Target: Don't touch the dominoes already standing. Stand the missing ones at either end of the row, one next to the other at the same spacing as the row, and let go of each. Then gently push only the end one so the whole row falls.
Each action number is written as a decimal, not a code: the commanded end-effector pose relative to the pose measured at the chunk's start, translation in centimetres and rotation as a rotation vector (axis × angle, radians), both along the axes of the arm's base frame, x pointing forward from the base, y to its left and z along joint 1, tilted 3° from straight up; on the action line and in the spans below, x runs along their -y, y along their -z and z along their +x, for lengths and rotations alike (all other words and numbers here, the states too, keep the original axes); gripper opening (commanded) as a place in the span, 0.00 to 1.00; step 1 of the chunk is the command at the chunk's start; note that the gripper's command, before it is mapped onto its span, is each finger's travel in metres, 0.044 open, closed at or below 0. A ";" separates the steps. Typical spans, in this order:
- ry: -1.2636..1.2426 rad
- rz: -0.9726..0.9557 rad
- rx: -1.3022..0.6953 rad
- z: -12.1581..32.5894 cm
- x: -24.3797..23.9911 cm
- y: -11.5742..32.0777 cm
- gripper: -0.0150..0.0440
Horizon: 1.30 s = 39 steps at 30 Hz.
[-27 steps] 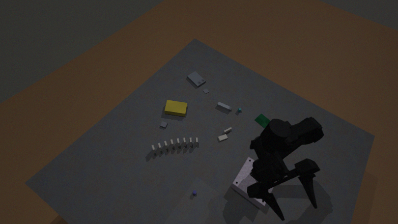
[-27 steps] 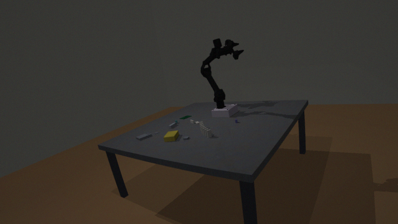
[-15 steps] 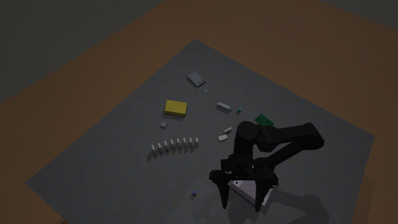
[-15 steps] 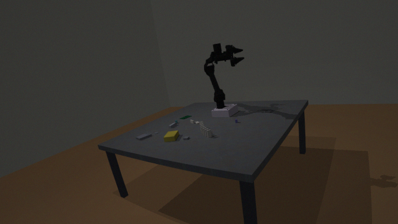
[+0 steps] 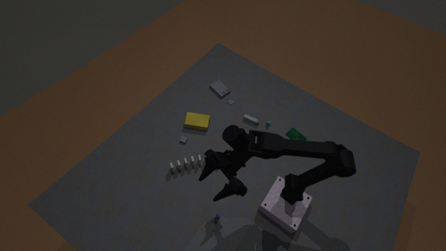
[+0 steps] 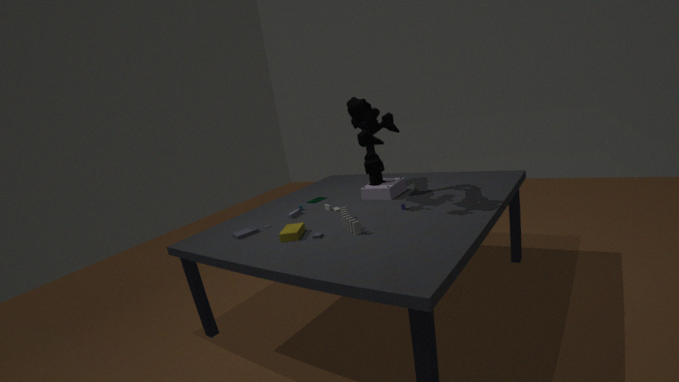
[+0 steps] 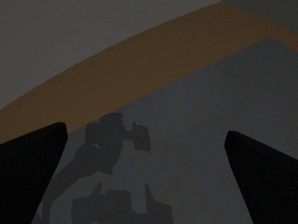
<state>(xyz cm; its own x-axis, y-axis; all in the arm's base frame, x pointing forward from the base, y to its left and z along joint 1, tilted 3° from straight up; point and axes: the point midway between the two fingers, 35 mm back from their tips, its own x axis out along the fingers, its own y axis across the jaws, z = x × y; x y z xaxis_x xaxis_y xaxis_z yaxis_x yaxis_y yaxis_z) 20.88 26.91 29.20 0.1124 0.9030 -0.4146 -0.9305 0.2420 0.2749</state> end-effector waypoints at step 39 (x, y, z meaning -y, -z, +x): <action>0.041 -1.145 -0.075 5.7 30.7 28.5 1.00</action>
